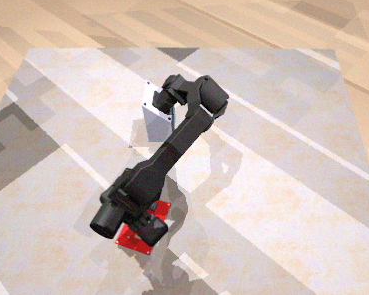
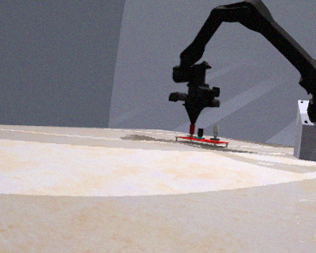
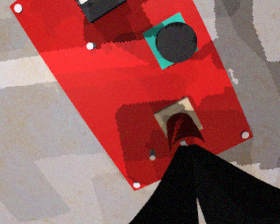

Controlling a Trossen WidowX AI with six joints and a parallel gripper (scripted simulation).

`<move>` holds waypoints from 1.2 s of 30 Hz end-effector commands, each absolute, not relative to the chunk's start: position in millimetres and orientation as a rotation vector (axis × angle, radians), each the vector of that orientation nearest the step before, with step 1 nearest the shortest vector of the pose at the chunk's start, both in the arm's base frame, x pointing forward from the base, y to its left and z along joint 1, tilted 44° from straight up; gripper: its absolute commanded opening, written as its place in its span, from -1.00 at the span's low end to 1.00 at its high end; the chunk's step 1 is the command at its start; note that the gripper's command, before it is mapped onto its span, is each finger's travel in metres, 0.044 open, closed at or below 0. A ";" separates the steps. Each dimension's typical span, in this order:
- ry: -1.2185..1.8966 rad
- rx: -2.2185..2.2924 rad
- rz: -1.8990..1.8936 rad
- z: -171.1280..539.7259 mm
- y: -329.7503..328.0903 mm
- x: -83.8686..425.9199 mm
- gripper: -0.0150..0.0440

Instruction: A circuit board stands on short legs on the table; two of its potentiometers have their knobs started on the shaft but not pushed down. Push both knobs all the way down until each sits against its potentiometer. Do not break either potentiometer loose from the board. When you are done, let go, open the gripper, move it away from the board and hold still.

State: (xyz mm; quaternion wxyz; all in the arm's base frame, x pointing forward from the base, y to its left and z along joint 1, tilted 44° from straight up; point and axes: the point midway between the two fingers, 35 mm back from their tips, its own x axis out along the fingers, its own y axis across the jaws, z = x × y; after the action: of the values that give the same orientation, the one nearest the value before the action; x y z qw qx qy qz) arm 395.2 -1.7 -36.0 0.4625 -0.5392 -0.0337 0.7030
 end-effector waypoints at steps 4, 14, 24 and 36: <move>-0.087 -1.330 1.728 -27.8 -9.1 395.8 -0.49; -0.087 -1.321 1.731 -28.9 -6.8 394.7 0.13; -0.078 -1.326 1.732 -13.2 -24.1 315.0 1.00; -0.082 -1.322 1.734 -5.0 -16.8 215.4 1.00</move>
State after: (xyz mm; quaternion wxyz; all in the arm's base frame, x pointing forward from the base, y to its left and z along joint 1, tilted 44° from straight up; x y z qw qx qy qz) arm 223.2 -17.5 -5.1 0.4664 -0.5314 -0.0313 0.7065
